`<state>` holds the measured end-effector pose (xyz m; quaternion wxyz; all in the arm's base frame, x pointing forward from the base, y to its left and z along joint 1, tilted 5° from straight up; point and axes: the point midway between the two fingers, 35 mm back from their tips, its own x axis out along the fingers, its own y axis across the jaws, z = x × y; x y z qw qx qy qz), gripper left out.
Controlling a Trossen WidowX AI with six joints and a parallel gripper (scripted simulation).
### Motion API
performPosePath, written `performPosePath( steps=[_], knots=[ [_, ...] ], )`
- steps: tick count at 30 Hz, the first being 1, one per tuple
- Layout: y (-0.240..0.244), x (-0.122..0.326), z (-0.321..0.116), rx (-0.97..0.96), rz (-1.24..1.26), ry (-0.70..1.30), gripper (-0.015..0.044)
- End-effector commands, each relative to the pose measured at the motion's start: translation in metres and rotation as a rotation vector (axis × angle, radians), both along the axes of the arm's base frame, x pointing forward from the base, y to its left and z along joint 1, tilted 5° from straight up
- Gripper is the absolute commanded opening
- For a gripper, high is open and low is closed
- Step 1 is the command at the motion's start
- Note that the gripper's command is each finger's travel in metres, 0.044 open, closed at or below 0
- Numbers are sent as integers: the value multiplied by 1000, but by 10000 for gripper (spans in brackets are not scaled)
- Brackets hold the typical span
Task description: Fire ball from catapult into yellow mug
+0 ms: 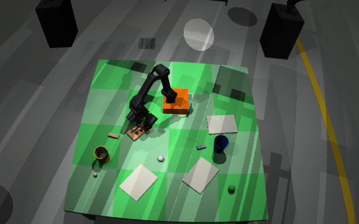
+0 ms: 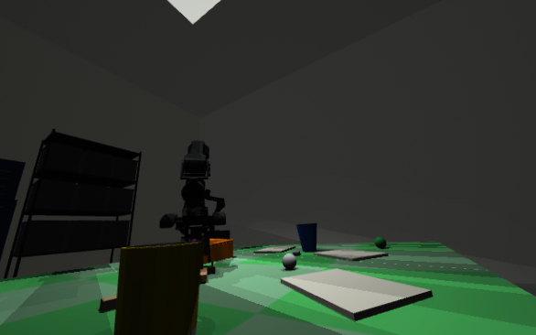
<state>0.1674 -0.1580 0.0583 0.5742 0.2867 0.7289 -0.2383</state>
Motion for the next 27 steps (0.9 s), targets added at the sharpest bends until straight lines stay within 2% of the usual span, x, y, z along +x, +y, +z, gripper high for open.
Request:
performPosePath(
  steps=[1, 3, 13, 20, 22, 23, 27],
  knots=[
    [0, 0, 1, -1, 0, -1, 0],
    [0, 0, 1, -1, 0, -1, 0],
    [0, 0, 4, -2, 0, -2, 262],
    [10, -9, 109, -39, 5, -46, 440],
    [11, -9, 112, -40, 5, -48, 440],
    [5, -4, 98, -47, 5, -51, 440],
    [-20, 23, 108, -124, -4, -138, 440]
  ],
)
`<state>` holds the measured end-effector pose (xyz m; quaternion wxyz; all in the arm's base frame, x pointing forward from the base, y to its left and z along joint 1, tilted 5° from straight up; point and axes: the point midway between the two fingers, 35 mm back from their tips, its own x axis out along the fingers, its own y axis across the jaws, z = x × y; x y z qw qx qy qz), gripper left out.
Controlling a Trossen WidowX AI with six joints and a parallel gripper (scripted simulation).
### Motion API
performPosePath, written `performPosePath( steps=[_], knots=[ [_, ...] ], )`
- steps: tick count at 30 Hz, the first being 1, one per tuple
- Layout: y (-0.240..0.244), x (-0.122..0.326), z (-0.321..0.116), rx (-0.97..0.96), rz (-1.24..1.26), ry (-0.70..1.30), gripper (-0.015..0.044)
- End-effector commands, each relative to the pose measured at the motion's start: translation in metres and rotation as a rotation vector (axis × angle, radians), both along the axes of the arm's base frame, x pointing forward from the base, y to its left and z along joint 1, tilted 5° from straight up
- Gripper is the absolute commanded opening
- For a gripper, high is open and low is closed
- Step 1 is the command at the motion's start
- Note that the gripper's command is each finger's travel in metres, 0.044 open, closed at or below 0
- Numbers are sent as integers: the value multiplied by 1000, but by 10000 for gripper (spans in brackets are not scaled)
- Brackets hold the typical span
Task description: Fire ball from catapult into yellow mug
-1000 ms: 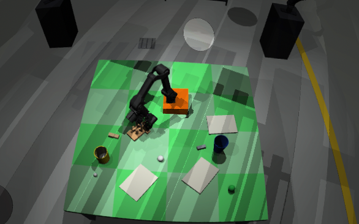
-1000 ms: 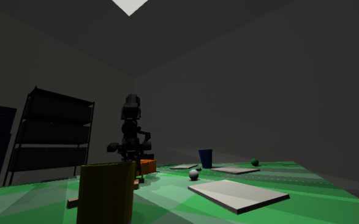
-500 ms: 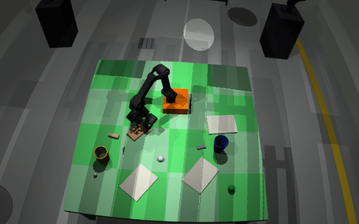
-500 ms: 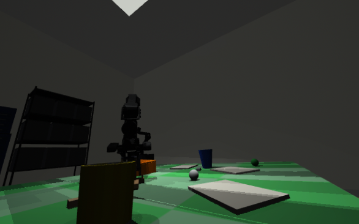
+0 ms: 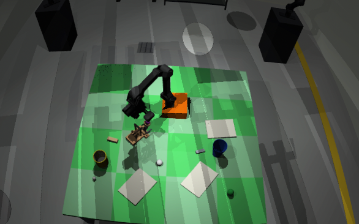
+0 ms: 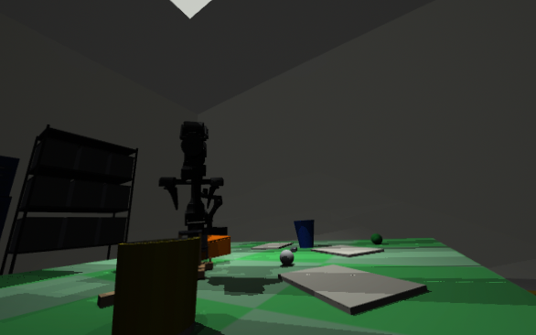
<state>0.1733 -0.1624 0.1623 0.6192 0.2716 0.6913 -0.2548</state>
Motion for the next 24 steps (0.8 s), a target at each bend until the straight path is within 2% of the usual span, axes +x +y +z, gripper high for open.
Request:
performPosePath(
  steps=[1, 24],
  knots=[
    [-23, 25, 7, -61, -10, -73, 440],
    [-184, 180, 125, -577, -20, -629, 440]
  ],
)
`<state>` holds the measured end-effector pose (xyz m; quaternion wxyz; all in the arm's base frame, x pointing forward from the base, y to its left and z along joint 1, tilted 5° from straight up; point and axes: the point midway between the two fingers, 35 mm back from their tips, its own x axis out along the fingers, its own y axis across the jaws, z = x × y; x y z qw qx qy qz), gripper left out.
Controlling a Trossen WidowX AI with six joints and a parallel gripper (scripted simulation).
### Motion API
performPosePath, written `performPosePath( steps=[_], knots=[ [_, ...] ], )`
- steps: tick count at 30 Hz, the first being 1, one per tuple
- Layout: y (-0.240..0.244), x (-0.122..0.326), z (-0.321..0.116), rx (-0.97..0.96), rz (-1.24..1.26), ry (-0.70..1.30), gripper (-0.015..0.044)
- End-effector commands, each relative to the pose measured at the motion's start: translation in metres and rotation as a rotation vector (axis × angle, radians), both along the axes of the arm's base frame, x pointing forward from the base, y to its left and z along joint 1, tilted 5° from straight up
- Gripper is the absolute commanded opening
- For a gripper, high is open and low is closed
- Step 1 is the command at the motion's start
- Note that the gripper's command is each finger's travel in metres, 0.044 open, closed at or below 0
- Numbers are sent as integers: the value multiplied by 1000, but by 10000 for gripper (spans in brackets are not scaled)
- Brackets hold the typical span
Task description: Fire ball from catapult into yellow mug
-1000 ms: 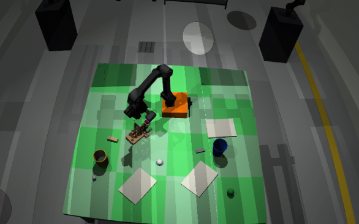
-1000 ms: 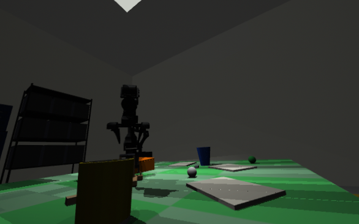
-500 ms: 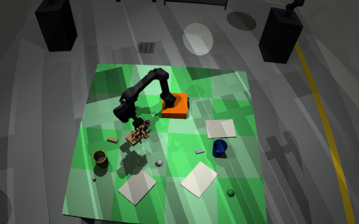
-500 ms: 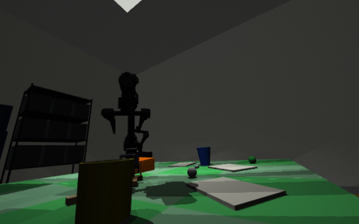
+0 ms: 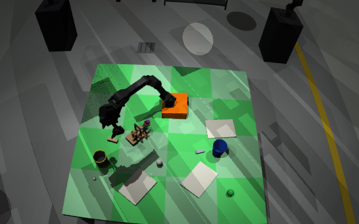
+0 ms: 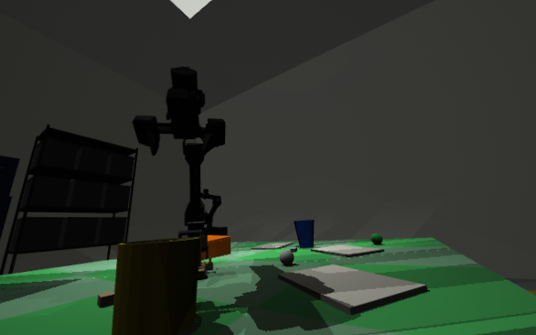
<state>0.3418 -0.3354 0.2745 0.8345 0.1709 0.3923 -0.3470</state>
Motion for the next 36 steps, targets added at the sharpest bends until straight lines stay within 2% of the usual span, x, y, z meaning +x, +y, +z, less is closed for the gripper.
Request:
performPosePath(
  steps=[1, 19, 36],
  knots=[
    [-12, 13, 14, -48, 8, -48, 440],
    [-12, 13, 14, -48, 8, -48, 440],
    [-12, 13, 14, -48, 8, -48, 0]
  ],
)
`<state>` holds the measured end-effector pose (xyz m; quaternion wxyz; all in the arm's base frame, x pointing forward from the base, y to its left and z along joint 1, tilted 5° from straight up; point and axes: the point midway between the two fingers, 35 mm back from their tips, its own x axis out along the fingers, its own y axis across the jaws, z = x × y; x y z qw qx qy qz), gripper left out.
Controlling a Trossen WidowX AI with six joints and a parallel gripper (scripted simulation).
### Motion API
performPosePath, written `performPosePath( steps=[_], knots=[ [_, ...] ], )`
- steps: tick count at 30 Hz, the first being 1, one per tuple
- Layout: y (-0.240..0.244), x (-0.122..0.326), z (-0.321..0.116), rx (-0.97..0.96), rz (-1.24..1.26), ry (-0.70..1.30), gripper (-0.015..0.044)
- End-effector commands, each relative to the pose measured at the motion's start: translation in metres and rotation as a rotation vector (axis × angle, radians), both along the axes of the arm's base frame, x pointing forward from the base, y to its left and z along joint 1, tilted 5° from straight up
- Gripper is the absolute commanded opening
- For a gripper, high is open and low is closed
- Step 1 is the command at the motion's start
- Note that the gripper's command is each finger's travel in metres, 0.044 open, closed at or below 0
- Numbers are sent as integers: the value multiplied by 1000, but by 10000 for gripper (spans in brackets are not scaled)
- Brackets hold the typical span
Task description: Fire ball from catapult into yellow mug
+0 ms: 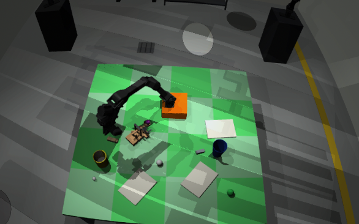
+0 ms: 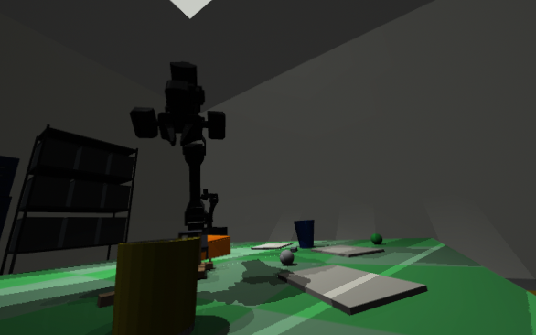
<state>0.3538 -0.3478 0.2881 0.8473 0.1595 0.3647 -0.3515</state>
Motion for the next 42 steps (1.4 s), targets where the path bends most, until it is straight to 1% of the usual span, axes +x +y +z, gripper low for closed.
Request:
performPosePath(
  steps=[1, 7, 10, 25, 42],
  knots=[
    [0, 1, 1, -2, 7, -2, 0],
    [0, 1, 1, -2, 7, -2, 0],
    [8, 2, -7, 4, 25, 33, 0],
    [86, 1, -79, 42, 242, 399, 0],
    [168, -34, -139, 32, 543, 830, 0]
  ],
)
